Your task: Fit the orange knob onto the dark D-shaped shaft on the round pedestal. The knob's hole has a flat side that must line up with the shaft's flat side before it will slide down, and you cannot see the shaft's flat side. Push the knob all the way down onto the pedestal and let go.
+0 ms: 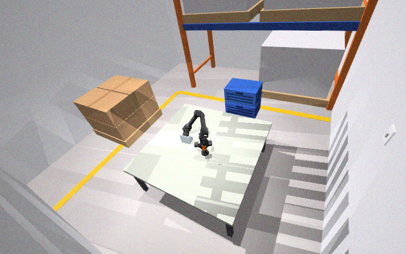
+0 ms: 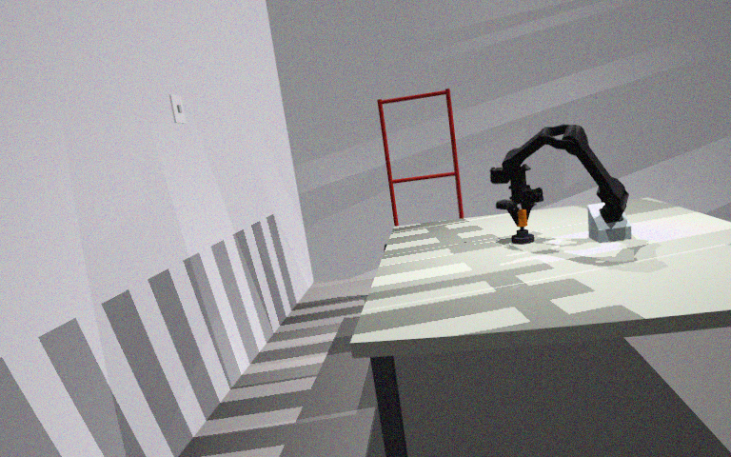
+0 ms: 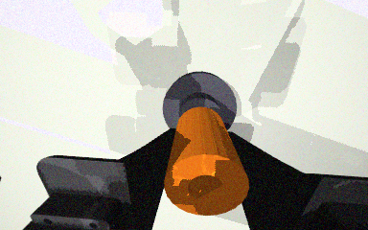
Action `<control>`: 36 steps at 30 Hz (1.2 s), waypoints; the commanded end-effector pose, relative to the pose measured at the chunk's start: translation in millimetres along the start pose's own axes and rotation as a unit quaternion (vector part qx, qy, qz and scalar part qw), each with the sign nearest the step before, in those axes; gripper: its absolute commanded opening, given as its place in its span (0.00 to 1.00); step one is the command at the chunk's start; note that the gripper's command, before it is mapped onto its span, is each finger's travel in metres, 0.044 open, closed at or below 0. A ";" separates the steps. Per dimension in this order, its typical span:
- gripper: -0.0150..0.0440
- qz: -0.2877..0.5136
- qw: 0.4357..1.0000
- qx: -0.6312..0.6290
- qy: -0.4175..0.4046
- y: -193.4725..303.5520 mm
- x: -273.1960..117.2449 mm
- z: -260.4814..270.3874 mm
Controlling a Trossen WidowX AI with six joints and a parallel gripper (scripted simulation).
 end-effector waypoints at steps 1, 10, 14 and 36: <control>0.25 0.001 1.000 -0.004 0.001 -0.9 -0.2 0.2; 0.25 0.001 1.000 -0.004 0.001 -0.6 1.3 -0.8; 0.25 0.001 1.000 -0.004 0.001 -0.7 2.0 -0.1; 0.25 0.002 0.994 -0.109 0.001 1.3 -1.5 -0.2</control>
Point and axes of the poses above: the point midway between the two fingers, 35 mm back from their tips, its own x axis out along the fingers, its own z axis across the jaws, y = z × x, the point moved 2 cm from there along -x, back along the fingers, and after that the axes turned 1 degree about x, right-handed, at the moved point
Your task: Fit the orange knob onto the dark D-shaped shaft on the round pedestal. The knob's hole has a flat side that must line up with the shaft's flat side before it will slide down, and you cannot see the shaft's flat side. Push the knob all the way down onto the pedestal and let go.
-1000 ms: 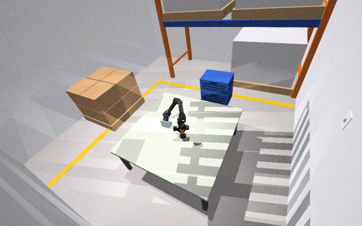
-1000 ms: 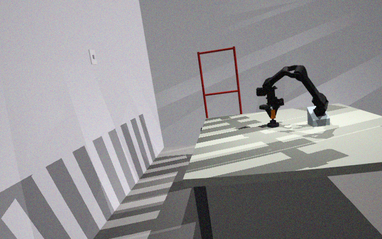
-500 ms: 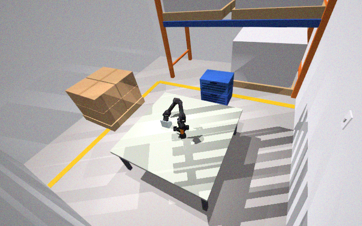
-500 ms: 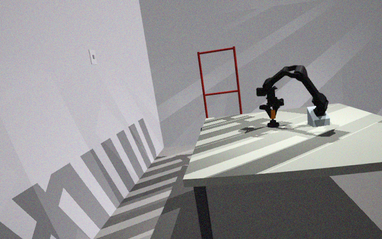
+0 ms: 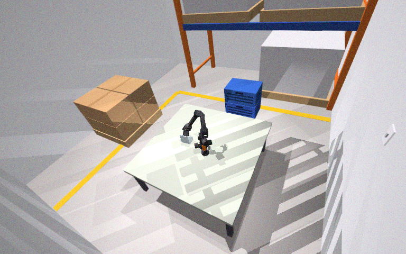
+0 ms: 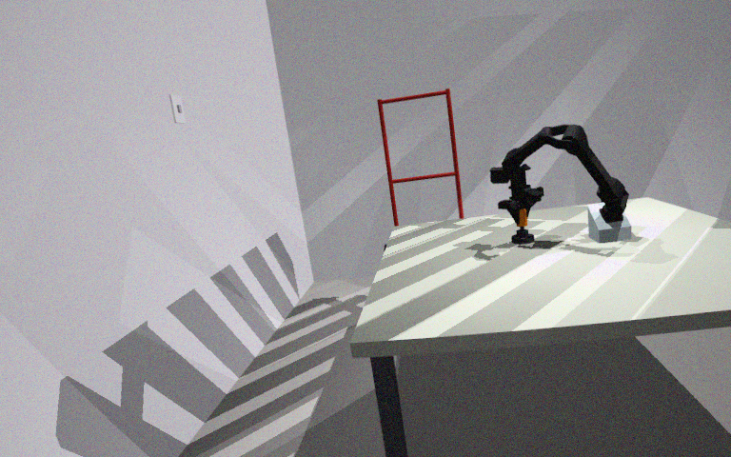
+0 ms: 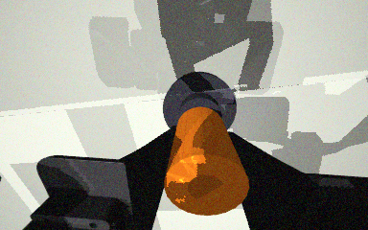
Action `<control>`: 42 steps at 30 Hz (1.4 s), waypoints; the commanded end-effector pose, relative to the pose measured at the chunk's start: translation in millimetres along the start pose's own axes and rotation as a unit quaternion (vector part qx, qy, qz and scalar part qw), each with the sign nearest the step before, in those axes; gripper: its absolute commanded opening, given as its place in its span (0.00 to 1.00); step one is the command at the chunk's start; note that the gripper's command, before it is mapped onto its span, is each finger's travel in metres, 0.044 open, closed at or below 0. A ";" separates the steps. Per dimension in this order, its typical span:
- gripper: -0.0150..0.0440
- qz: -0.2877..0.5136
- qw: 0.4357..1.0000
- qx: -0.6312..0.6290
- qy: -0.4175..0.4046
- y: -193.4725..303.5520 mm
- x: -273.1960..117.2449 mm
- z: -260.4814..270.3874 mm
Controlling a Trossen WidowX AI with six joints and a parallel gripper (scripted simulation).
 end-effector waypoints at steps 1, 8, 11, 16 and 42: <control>0.25 0.003 1.000 -0.019 -0.001 1.1 -0.7 -0.3; 0.25 0.003 1.000 -0.019 -0.001 -0.5 0.5 0.2; 0.25 0.003 1.000 -0.019 -0.001 -0.2 2.8 -0.1; 0.25 0.002 1.000 -0.019 -0.001 -0.3 2.7 -0.1; 0.25 0.003 0.883 0.469 0.001 0.2 0.7 1.6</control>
Point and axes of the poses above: the point midway between the two fingers, 35 mm back from their tips, its own x axis out along the fingers, its own z axis across the jaws, y = z × x, the point moved 2 cm from there along -x, back along the fingers, and after that the axes turned 1 degree about x, right-handed, at the moved point
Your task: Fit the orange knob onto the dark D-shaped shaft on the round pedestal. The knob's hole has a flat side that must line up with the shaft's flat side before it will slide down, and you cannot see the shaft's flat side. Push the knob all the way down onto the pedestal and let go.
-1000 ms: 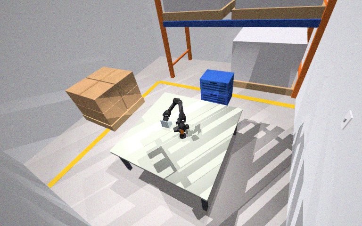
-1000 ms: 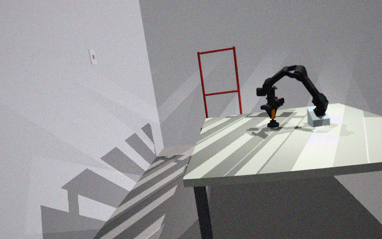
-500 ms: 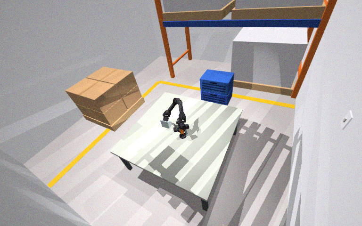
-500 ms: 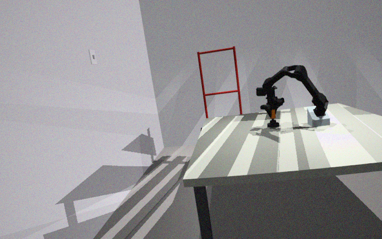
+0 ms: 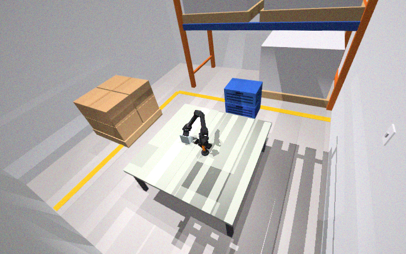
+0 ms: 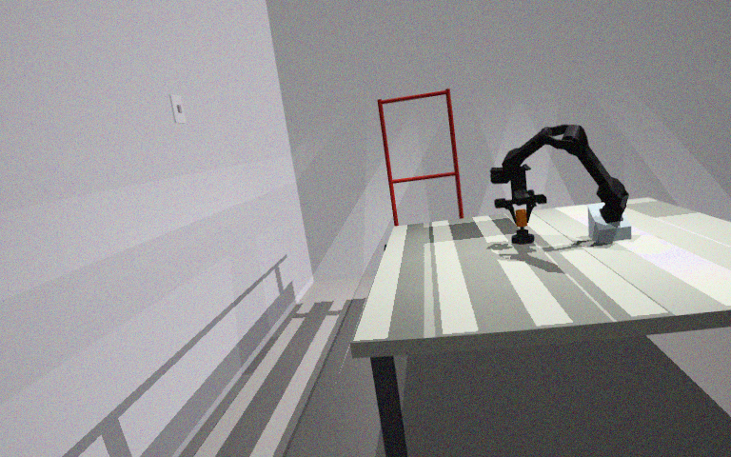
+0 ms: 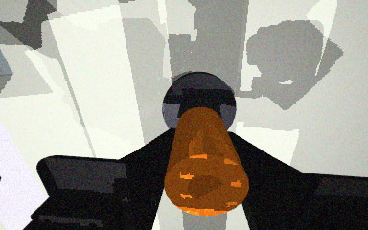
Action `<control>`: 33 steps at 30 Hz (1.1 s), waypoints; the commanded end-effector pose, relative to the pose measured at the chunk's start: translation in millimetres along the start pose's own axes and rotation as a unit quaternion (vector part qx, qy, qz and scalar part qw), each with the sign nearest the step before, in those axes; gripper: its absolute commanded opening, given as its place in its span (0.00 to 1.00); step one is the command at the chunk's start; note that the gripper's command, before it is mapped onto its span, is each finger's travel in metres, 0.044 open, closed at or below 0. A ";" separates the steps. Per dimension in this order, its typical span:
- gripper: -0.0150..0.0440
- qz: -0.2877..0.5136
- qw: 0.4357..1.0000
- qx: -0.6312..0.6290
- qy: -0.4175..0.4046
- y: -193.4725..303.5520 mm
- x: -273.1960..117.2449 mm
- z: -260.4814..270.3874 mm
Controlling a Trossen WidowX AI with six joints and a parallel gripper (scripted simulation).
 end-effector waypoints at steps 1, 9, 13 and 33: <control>0.25 0.002 0.990 0.141 0.001 1.5 0.0 1.1; 0.25 0.001 0.913 0.409 0.002 0.9 -1.3 1.3; 0.25 0.001 0.847 0.532 0.002 0.4 -2.4 0.8; 0.25 0.000 0.655 0.756 0.002 -0.2 0.8 1.2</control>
Point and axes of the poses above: the point midway between the two fingers, 35 mm back from their tips, its own x axis out along the fingers, its own z axis across the jaws, y = z × x, the point moved 2 cm from there along -x, back along the fingers, and after that the axes turned 1 degree about x, right-handed, at the moved point
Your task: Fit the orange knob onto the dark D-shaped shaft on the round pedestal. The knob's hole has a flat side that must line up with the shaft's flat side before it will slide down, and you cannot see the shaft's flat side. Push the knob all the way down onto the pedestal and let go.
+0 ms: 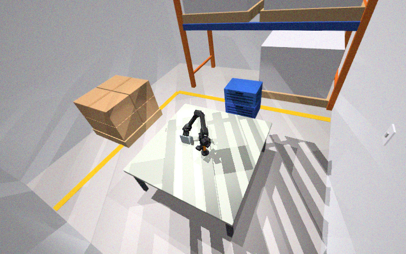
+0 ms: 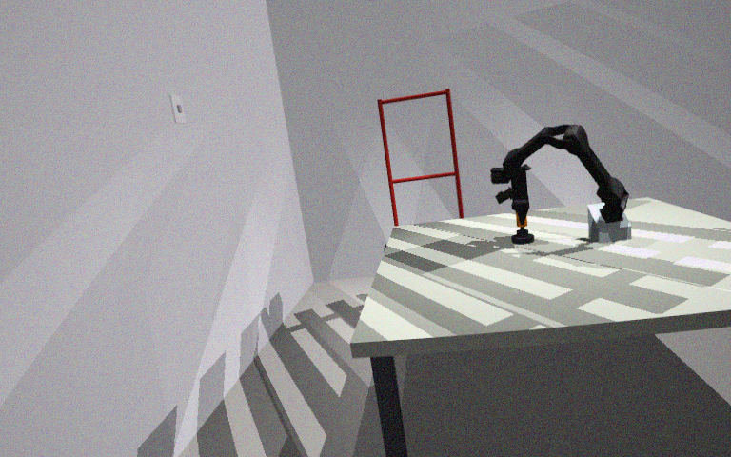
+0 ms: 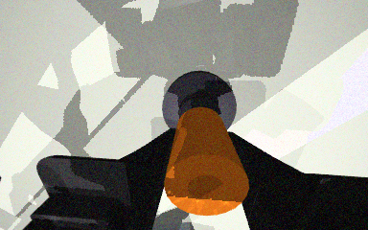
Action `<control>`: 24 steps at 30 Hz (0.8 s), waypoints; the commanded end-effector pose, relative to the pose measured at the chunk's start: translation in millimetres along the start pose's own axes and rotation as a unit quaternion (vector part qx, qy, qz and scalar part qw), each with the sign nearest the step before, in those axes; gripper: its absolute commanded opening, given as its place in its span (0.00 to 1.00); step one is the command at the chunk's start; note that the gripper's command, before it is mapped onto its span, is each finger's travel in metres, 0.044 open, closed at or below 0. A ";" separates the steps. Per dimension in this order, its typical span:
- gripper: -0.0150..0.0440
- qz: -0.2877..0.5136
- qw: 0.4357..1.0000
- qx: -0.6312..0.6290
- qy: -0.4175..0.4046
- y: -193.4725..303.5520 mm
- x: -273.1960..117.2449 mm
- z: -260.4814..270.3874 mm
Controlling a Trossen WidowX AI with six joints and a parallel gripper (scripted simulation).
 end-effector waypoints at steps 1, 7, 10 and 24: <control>0.25 -0.001 1.000 0.006 0.002 -0.5 1.2 -0.5; 0.25 -0.001 1.000 0.006 0.002 -0.4 1.6 -0.4; 0.25 -0.001 1.000 0.006 0.002 -0.4 2.3 -0.4; 0.25 -0.001 0.996 0.090 0.002 -2.5 -3.3 0.1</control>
Point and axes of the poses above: the point midway between the two fingers, 35 mm back from their tips, its own x axis out along the fingers, its own z axis across the jaws, y = z × x, the point moved 2 cm from there along -x, back along the fingers, and after that the axes turned 1 degree about x, right-handed, at the moved point
